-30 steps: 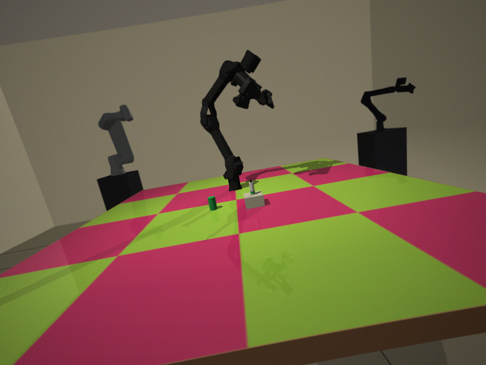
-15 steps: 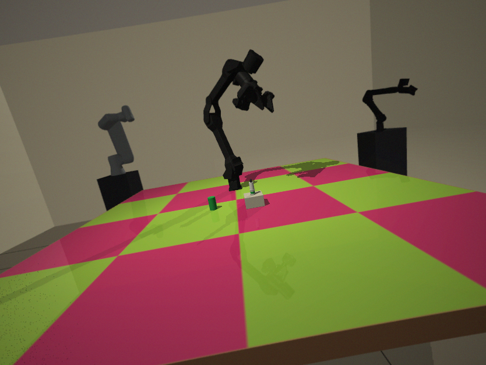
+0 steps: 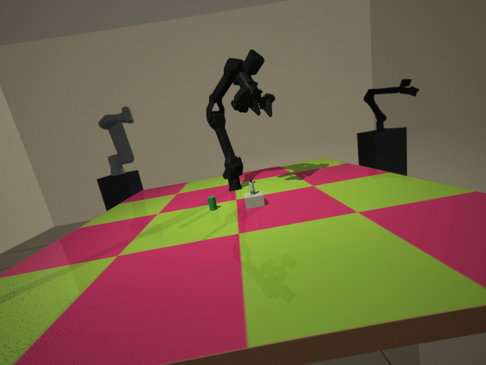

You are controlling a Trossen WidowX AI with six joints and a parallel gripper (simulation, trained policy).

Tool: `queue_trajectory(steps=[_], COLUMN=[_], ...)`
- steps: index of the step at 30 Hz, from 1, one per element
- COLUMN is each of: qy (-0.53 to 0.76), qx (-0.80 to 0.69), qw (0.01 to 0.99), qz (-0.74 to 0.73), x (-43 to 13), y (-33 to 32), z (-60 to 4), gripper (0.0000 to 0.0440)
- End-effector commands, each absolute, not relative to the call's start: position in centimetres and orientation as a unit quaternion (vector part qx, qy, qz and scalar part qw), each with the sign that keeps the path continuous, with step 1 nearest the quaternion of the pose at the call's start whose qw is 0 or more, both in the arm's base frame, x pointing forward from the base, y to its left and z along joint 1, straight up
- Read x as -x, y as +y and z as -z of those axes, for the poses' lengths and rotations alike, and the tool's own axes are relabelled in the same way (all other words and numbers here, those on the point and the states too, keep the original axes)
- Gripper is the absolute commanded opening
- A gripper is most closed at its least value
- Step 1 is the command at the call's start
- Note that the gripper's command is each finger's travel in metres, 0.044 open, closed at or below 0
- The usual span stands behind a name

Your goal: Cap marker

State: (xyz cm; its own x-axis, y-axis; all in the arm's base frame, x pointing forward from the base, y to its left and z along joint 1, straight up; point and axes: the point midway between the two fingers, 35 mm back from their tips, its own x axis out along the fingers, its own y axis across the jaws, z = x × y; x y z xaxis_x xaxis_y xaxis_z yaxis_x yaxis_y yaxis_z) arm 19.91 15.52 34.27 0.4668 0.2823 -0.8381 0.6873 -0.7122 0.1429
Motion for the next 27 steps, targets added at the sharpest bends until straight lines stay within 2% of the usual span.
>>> queue_trajectory(steps=[1, 27], qy=[0.289, 0.222], qx=[-0.819, -0.805], qw=[0.237, 0.204], qz=[0.436, 0.511], x=[-20.4, -24.7], y=[15.3, 11.5], z=[-33.8, -31.2], gripper=[0.0334, 0.0334])
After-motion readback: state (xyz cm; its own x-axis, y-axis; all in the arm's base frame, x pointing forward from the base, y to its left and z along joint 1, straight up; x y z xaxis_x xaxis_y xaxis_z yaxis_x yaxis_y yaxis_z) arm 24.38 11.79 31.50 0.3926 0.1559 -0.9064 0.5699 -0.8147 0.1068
